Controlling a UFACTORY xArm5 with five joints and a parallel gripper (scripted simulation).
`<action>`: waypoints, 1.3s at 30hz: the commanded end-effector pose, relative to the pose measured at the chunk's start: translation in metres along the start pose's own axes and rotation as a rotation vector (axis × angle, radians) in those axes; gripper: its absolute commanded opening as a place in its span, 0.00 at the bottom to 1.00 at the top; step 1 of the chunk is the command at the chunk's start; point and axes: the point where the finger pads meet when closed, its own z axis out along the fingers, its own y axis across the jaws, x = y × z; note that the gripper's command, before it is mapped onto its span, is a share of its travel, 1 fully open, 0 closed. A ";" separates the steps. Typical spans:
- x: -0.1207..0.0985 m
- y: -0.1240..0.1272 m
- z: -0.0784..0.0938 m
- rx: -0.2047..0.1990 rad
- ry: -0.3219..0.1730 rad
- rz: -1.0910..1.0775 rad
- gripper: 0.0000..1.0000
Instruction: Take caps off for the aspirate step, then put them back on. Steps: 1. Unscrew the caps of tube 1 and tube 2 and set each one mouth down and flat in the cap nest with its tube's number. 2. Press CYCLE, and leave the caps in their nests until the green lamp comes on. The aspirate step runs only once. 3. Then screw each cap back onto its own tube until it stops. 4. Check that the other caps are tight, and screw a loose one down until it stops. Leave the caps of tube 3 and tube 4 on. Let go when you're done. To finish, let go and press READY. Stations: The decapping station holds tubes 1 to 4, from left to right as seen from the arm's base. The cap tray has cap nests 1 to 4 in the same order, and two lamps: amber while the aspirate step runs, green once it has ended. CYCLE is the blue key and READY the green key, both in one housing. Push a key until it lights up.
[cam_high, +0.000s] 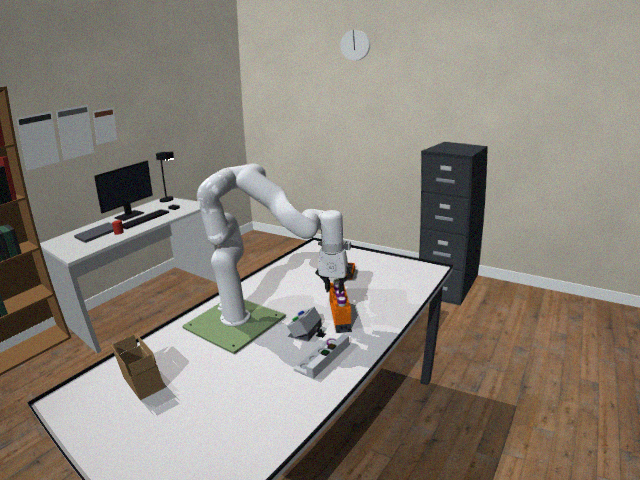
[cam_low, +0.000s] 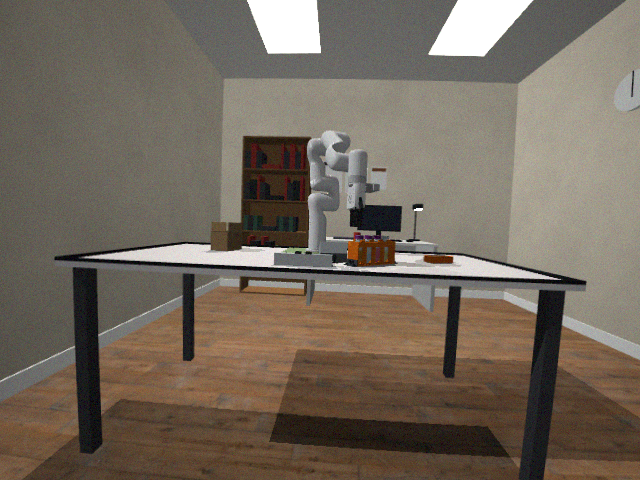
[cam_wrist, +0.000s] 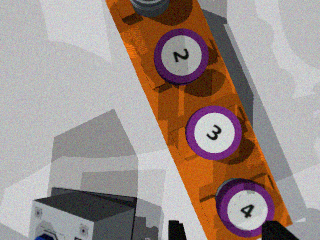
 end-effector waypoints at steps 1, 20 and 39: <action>0.025 -0.003 -0.001 -0.006 -0.005 0.279 0.46; 0.106 -0.017 -0.001 -0.006 -0.004 0.375 0.46; 0.106 -0.017 0.020 -0.006 -0.004 0.375 0.46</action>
